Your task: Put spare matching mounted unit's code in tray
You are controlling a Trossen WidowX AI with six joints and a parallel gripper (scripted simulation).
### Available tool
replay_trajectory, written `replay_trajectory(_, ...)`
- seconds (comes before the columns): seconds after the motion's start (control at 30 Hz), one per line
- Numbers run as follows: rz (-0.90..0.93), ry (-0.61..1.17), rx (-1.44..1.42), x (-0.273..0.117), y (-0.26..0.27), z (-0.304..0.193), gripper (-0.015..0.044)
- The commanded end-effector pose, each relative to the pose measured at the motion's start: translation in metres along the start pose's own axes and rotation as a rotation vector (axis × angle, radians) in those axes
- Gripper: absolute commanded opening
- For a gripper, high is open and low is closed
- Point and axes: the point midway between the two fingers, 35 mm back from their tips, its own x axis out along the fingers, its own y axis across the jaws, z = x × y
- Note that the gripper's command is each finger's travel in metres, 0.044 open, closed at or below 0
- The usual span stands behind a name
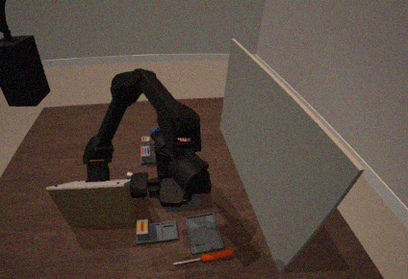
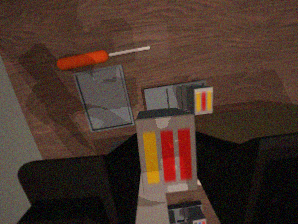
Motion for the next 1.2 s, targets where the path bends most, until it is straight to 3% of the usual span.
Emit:
replay_trajectory(0.0,-0.005,-0.002,0.006,0.000,0.010,0.003,0.0000)
replay_trajectory(0.83,0.013,-0.003,0.008,0.002,0.092,0.007,0.0000)
replay_trajectory(1.17,0.014,-0.003,0.008,0.007,0.095,0.007,0.0000)
